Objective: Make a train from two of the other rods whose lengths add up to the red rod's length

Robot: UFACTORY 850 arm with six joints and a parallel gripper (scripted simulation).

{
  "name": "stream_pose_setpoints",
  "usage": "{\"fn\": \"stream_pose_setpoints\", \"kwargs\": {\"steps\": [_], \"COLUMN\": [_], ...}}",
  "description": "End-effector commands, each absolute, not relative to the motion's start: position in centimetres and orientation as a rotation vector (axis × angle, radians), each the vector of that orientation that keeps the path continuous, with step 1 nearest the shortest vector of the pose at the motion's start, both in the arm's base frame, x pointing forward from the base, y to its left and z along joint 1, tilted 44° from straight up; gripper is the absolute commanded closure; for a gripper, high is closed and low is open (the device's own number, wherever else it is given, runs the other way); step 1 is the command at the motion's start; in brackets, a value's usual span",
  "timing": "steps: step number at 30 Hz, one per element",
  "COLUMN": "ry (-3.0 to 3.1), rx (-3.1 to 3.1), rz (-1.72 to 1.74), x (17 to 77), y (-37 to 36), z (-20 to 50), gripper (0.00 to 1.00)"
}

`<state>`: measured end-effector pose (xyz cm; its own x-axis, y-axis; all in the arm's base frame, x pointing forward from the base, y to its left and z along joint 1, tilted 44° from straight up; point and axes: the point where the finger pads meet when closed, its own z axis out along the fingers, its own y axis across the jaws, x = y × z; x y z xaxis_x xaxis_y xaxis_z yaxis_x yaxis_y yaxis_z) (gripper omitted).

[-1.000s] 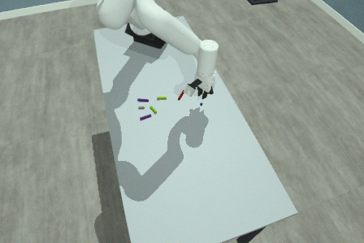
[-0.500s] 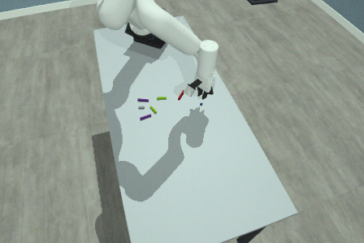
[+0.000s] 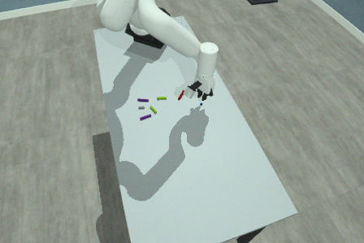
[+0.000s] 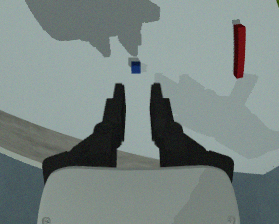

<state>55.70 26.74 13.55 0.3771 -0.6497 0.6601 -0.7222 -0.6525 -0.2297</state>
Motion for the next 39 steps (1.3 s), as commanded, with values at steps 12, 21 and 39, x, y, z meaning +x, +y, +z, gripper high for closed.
{"fn": "stream_pose_setpoints", "kwargs": {"steps": [12, 21, 39], "ry": [-1.262, -1.262, -1.262], "rx": [2.526, 2.526, 2.526], "rz": [1.142, 1.142, 1.142], "x": [57.0, 57.7, 58.0], "y": [26.0, 25.6, 25.4], "z": [12.1, 11.3, 11.0], "gripper": [0.76, 0.76, 0.76]}}
